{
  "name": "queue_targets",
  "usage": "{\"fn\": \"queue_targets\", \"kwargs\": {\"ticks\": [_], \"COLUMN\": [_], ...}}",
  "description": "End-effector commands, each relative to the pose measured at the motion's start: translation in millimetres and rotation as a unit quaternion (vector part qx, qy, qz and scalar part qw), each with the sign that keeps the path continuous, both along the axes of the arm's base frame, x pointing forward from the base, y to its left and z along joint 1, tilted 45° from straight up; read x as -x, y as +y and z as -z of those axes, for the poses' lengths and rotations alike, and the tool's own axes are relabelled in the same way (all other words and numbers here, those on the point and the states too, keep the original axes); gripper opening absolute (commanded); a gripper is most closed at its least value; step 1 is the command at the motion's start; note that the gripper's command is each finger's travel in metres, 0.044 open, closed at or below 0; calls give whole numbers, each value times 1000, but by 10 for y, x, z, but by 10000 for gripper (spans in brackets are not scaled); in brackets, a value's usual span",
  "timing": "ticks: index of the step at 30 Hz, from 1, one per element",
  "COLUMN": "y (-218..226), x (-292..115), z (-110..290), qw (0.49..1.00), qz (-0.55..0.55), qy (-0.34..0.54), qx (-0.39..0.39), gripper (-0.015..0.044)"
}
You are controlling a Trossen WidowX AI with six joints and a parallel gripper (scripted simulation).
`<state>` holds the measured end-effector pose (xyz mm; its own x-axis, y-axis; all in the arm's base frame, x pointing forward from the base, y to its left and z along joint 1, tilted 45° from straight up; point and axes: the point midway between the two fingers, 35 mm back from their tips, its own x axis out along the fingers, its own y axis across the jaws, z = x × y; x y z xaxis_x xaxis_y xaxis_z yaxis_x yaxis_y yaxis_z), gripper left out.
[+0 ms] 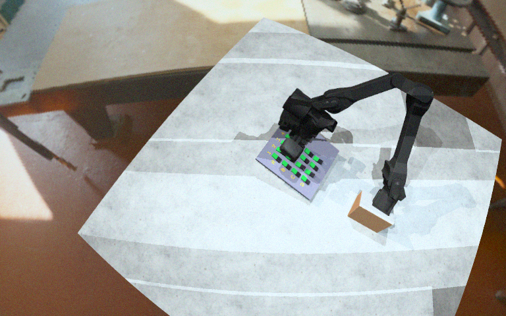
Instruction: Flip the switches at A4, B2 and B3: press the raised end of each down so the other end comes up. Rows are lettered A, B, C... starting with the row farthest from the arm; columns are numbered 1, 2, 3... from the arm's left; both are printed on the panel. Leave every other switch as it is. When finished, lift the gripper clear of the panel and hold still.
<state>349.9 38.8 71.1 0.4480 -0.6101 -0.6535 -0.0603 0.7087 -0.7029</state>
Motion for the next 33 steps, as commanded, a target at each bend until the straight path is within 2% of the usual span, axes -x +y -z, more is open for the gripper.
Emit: {"fn": "queue_targets", "kwargs": {"ticks": [1, 33], "y": [3, -24], "x": [0, -18], "z": [11, 39], "qw": [1000, 1000], "qz": [-2, -2], "qy": [2, 2], "qx": [-2, -2], "gripper": [0, 0]}}
